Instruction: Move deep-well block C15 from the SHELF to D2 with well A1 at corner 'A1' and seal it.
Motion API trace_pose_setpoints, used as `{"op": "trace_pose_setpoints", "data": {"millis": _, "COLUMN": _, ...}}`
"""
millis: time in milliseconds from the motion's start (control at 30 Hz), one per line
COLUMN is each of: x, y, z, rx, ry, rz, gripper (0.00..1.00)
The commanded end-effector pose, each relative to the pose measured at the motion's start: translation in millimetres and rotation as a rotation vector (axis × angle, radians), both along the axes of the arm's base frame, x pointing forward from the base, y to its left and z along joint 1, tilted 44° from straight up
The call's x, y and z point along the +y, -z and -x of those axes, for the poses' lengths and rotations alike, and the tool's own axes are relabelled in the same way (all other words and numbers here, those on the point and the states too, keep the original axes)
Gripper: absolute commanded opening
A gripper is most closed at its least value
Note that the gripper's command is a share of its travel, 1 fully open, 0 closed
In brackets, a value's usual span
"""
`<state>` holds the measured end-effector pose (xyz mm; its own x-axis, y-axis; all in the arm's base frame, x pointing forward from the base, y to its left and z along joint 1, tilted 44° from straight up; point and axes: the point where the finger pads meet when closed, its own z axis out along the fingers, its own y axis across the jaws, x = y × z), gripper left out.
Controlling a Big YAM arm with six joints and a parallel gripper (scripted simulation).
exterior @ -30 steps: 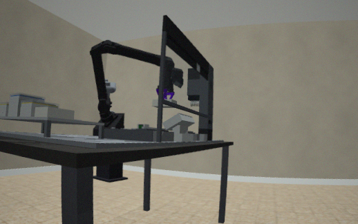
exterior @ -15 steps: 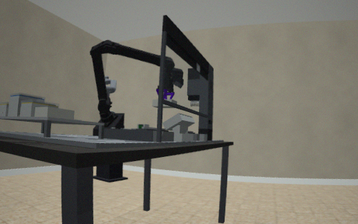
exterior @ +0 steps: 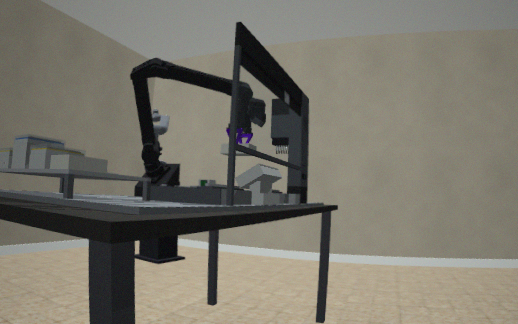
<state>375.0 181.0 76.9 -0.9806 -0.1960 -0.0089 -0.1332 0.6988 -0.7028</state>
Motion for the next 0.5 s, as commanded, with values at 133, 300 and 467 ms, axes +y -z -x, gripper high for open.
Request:
{"op": "trace_pose_setpoints", "data": {"millis": 133, "x": 12.8, "y": -19.8, "z": -21.5, "rx": -0.041, "ry": -0.002, "rz": -0.033, "gripper": 0.0}}
{"op": "trace_pose_setpoints", "data": {"millis": 300, "x": 12.7, "y": -20.1, "z": -21.6, "rx": -0.041, "ry": -0.002, "rz": -0.034, "gripper": 0.0}}
{"op": "trace_pose_setpoints", "data": {"millis": 467, "x": 12.3, "y": -17.5, "z": -24.8, "rx": -0.051, "ry": -0.001, "rz": -0.042, "gripper": 0.0}}
